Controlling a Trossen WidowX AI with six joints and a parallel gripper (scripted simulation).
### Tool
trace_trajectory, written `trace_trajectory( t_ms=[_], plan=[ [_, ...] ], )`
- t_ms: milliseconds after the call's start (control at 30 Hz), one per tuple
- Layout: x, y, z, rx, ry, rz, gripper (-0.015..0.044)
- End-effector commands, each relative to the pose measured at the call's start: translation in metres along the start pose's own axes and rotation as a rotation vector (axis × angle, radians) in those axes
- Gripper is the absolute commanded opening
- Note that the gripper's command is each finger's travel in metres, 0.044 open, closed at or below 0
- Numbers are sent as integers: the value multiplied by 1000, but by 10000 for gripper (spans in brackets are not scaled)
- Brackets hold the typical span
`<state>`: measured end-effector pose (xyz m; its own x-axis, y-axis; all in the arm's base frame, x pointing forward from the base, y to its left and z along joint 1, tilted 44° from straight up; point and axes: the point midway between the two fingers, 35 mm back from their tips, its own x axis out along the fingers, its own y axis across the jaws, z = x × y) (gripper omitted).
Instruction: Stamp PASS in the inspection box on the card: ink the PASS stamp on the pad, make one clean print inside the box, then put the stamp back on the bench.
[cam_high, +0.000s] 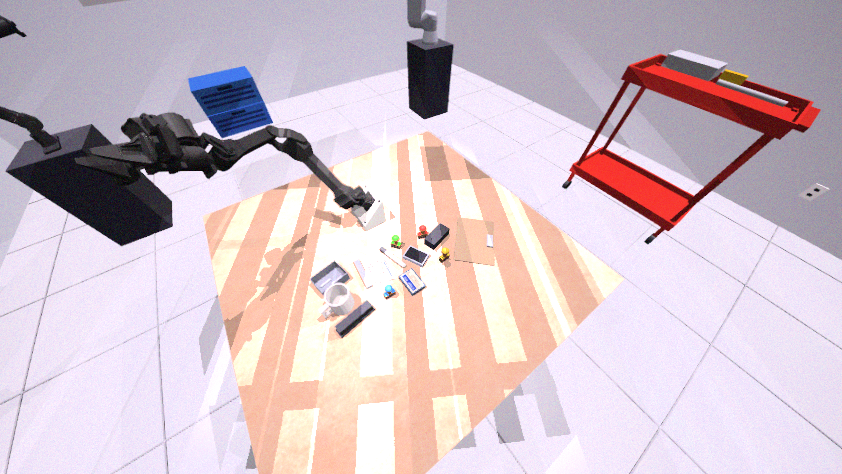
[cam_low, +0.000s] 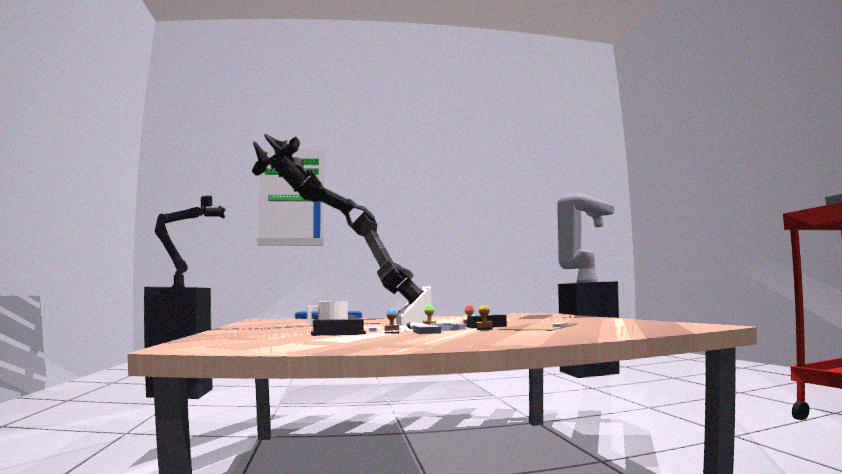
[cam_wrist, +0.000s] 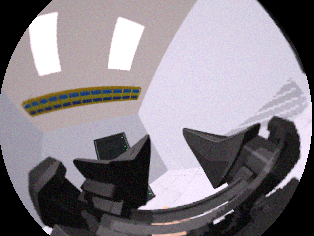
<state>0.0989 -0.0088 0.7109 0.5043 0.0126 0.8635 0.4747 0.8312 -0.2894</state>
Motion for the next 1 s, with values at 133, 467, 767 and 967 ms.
trace_trajectory(
  t_ms=[133,467,767,967],
  plan=[
    [5,35,-117,240,306,28,229],
    [-34,129,-255,478,758,102,229],
    [-121,233,-343,579,1212,183,229],
    [-201,291,-375,554,1519,229,229]
  ],
)
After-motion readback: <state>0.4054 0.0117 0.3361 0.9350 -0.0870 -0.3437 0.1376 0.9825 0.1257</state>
